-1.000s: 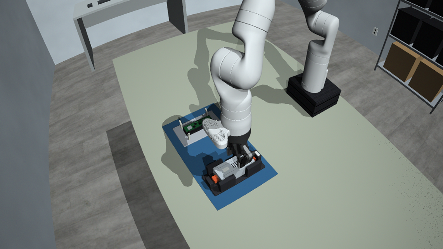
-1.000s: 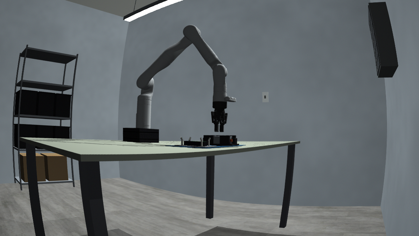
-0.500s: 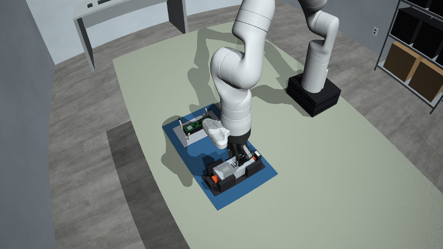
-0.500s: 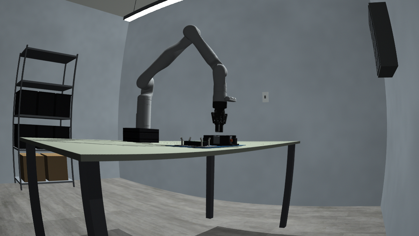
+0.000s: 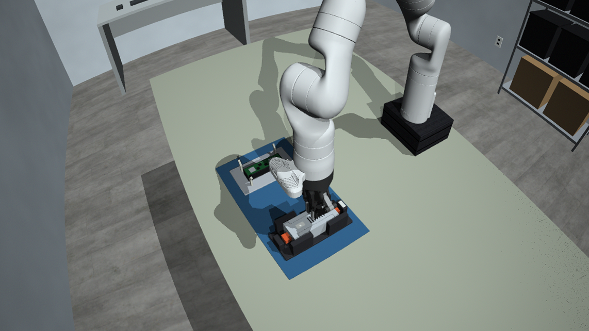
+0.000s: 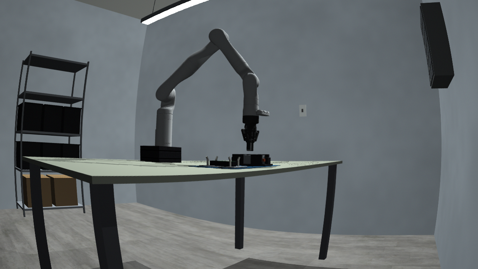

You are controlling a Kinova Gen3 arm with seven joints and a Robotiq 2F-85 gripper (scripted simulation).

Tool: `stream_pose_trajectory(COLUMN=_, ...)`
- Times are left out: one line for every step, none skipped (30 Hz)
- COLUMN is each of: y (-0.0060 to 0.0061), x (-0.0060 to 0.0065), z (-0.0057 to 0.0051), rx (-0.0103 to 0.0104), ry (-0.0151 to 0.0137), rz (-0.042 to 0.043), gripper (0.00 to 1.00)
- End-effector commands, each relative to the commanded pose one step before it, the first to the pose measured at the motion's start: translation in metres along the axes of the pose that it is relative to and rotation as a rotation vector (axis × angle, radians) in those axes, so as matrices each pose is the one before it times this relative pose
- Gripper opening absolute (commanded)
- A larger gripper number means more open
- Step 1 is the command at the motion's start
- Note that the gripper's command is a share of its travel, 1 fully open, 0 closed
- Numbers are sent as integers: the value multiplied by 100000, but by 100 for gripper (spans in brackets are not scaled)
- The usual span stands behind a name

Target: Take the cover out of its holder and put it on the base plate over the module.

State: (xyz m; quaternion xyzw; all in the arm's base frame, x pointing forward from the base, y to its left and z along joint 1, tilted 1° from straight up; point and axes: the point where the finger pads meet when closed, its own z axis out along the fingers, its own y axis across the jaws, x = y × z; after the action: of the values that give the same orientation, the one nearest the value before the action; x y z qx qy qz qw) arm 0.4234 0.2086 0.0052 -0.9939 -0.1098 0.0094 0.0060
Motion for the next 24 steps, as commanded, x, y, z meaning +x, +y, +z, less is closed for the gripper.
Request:
stream_pose_trajectory(y=-15, x=63, z=-82, rx=48, ry=192, rz=1, gripper=0)
stream_pose_trajectory(y=0, x=0, z=0, rx=0, ry=0, rz=0, gripper=0)
stream_pose_trajectory(y=0, x=0, z=0, rx=0, ry=0, rz=0, gripper=0)
stream_pose_trajectory(y=0, x=0, z=0, rx=0, ry=0, rz=0, gripper=0)
stream_pose_trajectory(y=0, x=0, z=0, rx=0, ry=0, rz=0, gripper=0)
stream_pose_trajectory(y=0, x=0, z=0, rx=0, ry=0, rz=0, gripper=0)
stream_pose_trajectory(y=0, x=0, z=0, rx=0, ry=0, rz=0, gripper=0)
stream_pose_trajectory(y=0, x=0, z=0, rx=0, ry=0, rz=0, gripper=0)
stream_pose_trajectory(y=0, x=0, z=0, rx=0, ry=0, rz=0, gripper=0)
stream_pose_trajectory(y=0, x=0, z=0, rx=0, ry=0, rz=0, gripper=0)
stream_pose_trajectory(y=0, x=0, z=0, rx=0, ry=0, rz=0, gripper=0)
stream_pose_trajectory(y=0, x=0, z=0, rx=0, ry=0, rz=0, gripper=0)
stream_pose_trajectory(y=0, x=0, z=0, rx=0, ry=0, rz=0, gripper=0)
stream_pose_trajectory(y=0, x=0, z=0, rx=0, ry=0, rz=0, gripper=0)
stream_pose_trajectory(y=0, x=0, z=0, rx=0, ry=0, rz=0, gripper=0)
stream_pose_trajectory(y=0, x=0, z=0, rx=0, ry=0, rz=0, gripper=0)
stream_pose_trajectory(y=0, x=0, z=0, rx=0, ry=0, rz=0, gripper=0)
stream_pose_trajectory(y=0, x=0, z=0, rx=0, ry=0, rz=0, gripper=0)
stream_pose_trajectory(y=0, x=0, z=0, rx=0, ry=0, rz=0, gripper=0)
stream_pose_trajectory(y=0, x=0, z=0, rx=0, ry=0, rz=0, gripper=0)
stream_pose_trajectory(y=0, x=0, z=0, rx=0, ry=0, rz=0, gripper=0)
stream_pose_trajectory(y=0, x=0, z=0, rx=0, ry=0, rz=0, gripper=0)
stream_pose_trajectory(y=0, x=0, z=0, rx=0, ry=0, rz=0, gripper=100)
stream_pose_trajectory(y=0, x=0, z=0, rx=0, ry=0, rz=0, gripper=100)
